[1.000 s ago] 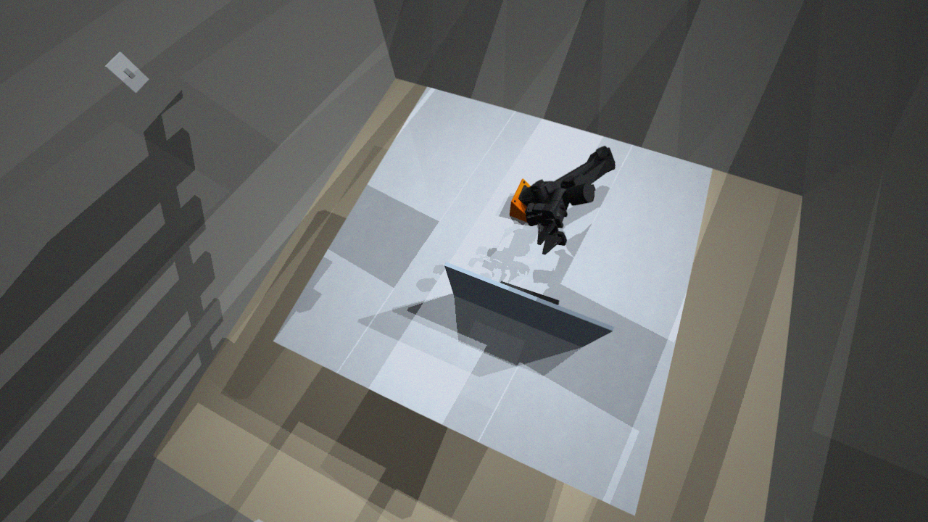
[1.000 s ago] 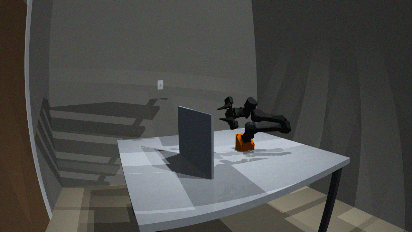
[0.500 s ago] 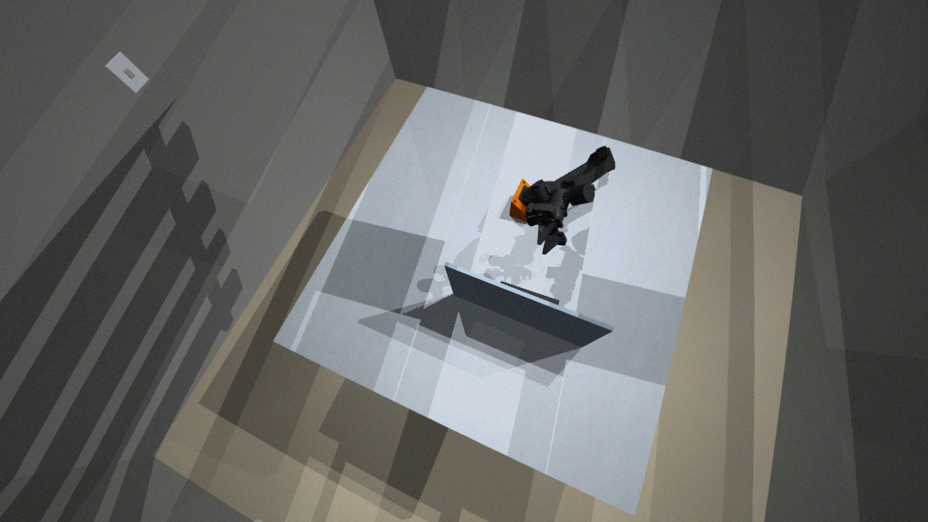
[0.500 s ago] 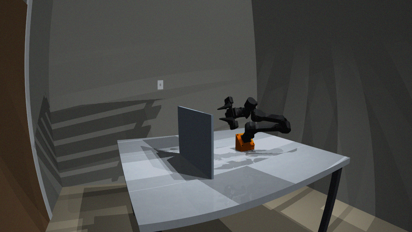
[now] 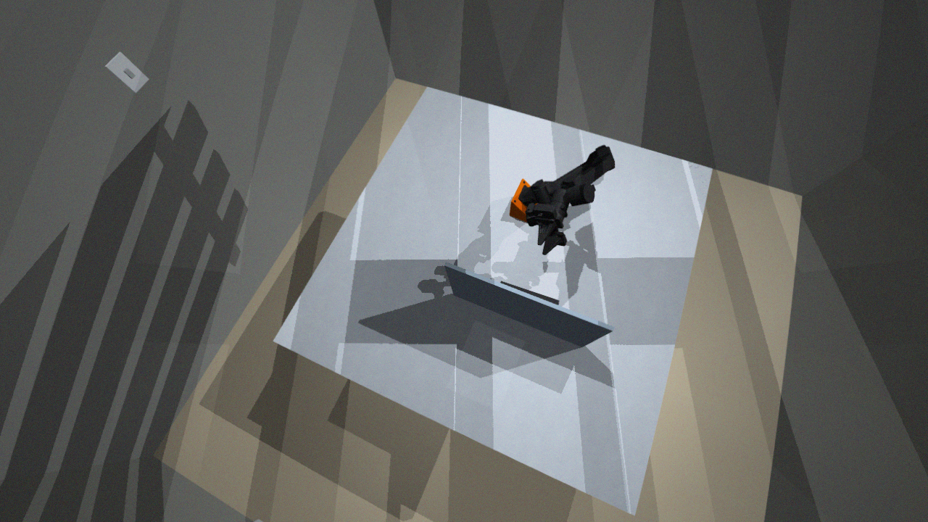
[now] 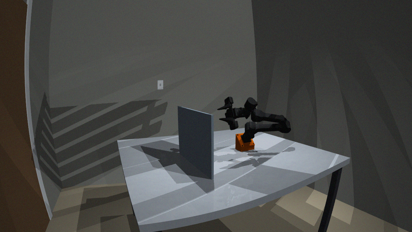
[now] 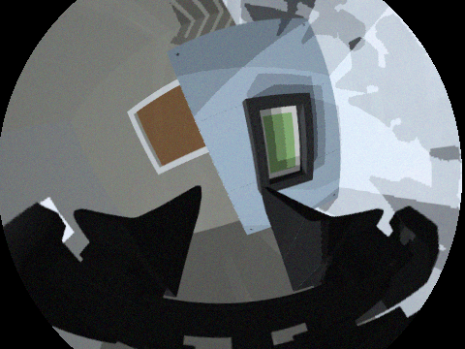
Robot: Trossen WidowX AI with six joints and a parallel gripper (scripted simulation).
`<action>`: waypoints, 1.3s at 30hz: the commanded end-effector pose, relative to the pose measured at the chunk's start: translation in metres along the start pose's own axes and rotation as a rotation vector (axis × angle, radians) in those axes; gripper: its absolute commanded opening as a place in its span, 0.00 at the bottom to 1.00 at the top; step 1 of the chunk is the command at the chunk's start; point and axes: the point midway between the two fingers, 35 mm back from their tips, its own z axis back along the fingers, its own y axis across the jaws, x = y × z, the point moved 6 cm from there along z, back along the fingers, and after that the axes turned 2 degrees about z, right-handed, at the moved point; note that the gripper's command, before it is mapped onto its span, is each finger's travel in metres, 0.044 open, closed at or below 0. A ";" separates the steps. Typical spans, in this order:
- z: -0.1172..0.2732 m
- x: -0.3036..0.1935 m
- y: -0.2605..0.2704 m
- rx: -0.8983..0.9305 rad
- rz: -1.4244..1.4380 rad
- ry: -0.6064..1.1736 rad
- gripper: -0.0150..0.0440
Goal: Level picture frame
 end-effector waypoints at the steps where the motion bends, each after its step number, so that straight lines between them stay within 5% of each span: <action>1: -0.004 0.003 -0.012 -0.001 0.062 0.001 0.69; 9: -0.007 0.011 -0.053 -0.002 0.267 0.004 0.69; 28: -0.010 0.014 -0.053 -0.002 0.272 0.004 0.69; 39: -0.058 0.008 -0.050 -0.001 0.272 0.006 0.69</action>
